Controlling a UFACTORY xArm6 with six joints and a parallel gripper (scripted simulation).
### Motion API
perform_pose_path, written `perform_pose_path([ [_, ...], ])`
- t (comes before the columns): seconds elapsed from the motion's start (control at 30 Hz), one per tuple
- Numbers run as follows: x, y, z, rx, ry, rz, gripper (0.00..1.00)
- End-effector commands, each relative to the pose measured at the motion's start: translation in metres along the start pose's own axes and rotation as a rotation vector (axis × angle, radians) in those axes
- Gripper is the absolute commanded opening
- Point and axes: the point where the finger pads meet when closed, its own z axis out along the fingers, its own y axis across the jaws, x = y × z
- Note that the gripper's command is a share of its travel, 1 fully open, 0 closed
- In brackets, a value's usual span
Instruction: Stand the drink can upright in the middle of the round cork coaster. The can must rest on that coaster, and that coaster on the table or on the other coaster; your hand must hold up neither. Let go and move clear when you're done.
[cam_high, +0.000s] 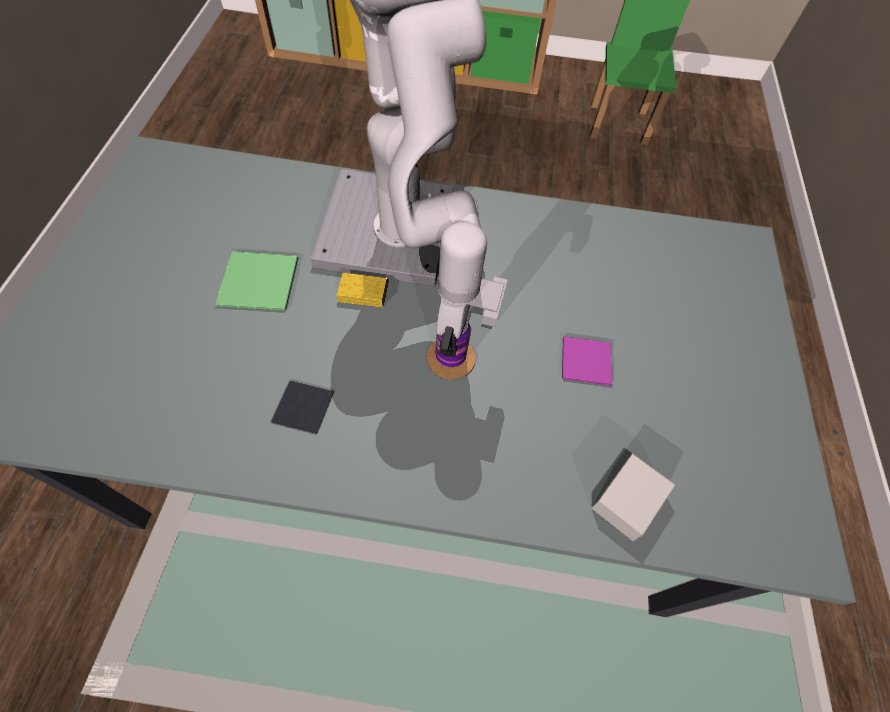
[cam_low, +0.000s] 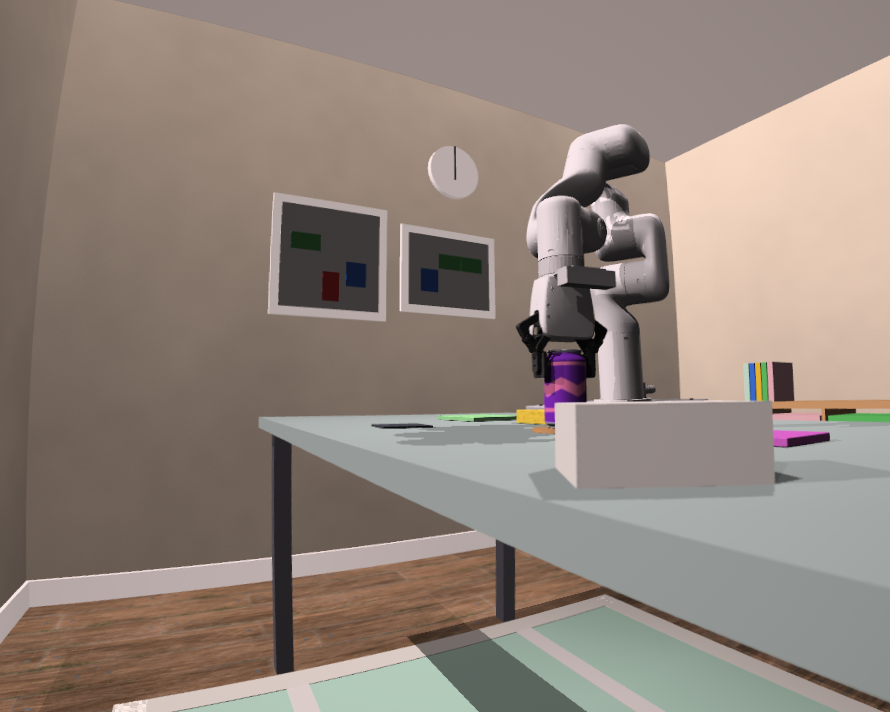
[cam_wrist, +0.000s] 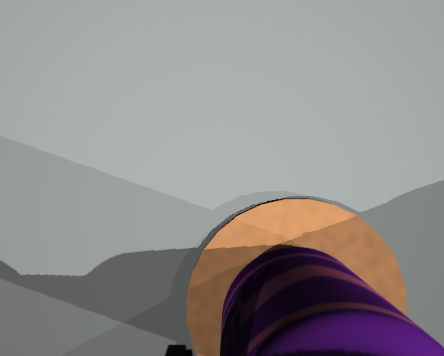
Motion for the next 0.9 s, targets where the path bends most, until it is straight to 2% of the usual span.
perform_pose_path([
  [0.0, 0.001, 0.001, -0.001, -0.003, 0.002, 0.0, 1.0],
  [0.13, 0.001, 0.001, -0.003, -0.003, 0.002, 0.0, 1.0],
  [0.2, 0.001, 0.001, -0.011, -0.003, 0.002, 0.0, 1.0],
  [0.37, 0.0, 0.0, -0.061, -0.003, 0.003, 0.0, 1.0],
  [0.43, 0.0, 0.0, -0.061, -0.003, 0.003, 0.0, 1.0],
  [0.57, 0.0, 0.0, -0.094, -0.003, 0.003, 0.0, 1.0],
  [0.87, 0.0, 0.0, -0.099, -0.003, 0.003, 0.0, 1.0],
])
